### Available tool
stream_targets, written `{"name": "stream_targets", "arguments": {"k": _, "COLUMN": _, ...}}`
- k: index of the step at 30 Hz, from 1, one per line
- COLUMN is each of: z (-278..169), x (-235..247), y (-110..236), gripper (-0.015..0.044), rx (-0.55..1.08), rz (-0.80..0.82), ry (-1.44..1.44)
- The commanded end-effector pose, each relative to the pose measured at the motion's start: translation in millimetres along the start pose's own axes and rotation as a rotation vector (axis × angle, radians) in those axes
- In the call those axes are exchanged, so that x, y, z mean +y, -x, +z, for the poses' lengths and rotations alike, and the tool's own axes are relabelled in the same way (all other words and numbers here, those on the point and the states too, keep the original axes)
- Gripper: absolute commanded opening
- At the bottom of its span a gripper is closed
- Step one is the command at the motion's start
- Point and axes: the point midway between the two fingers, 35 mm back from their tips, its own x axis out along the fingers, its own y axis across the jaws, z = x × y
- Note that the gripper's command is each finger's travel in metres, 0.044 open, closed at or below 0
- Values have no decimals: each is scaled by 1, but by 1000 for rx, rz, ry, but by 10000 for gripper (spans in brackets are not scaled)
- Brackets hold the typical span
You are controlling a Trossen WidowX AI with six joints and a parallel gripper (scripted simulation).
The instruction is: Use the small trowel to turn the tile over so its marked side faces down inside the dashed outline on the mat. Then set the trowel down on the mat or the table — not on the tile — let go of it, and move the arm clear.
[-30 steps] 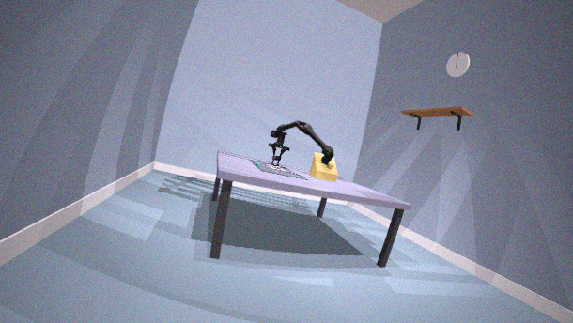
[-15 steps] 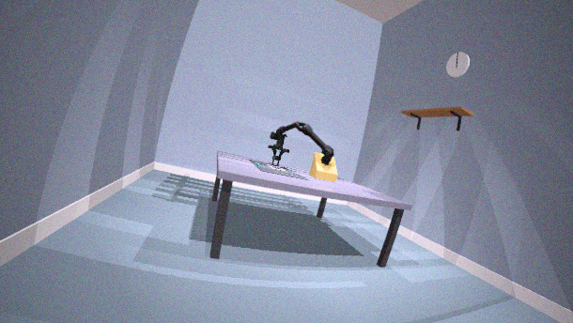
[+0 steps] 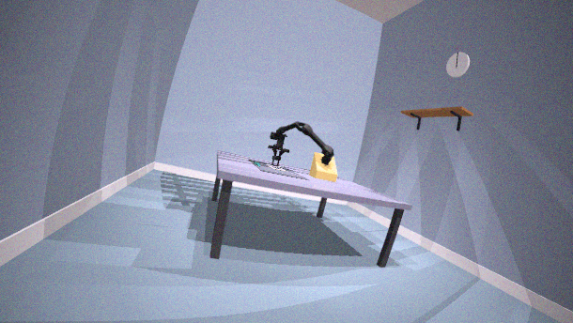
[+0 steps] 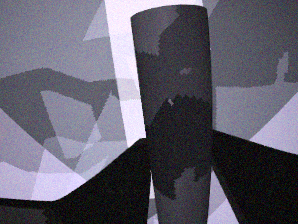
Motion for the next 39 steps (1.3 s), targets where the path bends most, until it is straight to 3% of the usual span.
{"name": "stream_targets", "arguments": {"k": 1, "z": 0, "x": 0, "y": -1, "gripper": 130, "rx": -3, "rz": -1, "ry": -1}}
{"name": "stream_targets", "arguments": {"k": 26, "z": 0, "x": 0, "y": -1, "gripper": 130, "rx": -3, "rz": -1, "ry": 304}}
{"name": "stream_targets", "arguments": {"k": 31, "z": 0, "x": 0, "y": -1, "gripper": 261, "rx": -3, "rz": -1, "ry": 304}}
{"name": "stream_targets", "arguments": {"k": 39, "z": 0, "x": 0, "y": -1, "gripper": 270, "rx": -3, "rz": -1, "ry": 304}}
